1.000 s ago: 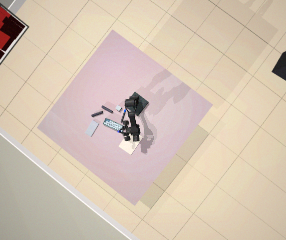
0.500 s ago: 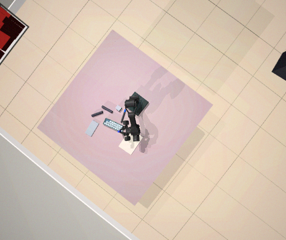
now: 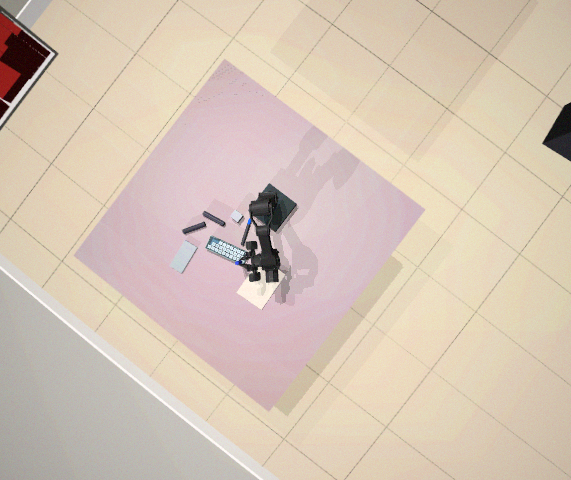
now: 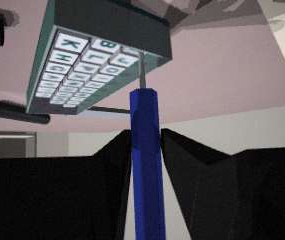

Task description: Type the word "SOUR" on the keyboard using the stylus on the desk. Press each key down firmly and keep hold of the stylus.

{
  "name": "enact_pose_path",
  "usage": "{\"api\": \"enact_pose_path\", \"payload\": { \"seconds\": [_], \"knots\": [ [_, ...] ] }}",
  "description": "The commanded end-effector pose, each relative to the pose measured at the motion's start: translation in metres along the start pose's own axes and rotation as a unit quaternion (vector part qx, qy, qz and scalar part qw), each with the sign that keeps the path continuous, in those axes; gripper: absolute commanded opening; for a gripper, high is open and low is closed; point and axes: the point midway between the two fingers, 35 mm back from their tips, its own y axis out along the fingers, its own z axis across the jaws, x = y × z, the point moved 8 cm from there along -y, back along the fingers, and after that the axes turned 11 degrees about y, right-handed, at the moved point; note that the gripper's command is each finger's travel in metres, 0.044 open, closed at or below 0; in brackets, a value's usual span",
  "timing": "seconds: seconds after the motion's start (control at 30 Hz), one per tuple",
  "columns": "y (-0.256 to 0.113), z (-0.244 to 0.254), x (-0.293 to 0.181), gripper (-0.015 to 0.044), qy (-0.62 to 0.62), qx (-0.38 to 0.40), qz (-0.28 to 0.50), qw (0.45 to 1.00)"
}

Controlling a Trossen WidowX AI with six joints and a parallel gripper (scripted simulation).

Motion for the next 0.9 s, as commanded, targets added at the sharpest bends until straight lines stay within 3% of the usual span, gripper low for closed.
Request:
{"api": "enact_pose_path", "payload": {
  "seconds": [0.0,0.63,0.87],
  "knots": [
    [0.002,0.001,0.002,0.0081,-0.005,0.001,0.002,1.0],
    [0.003,0.001,0.005,0.0081,-0.005,0.001,0.002,1.0],
    [-0.01,-0.004,-0.018,0.0081,-0.004,0.001,0.002,1.0]
  ]
}}
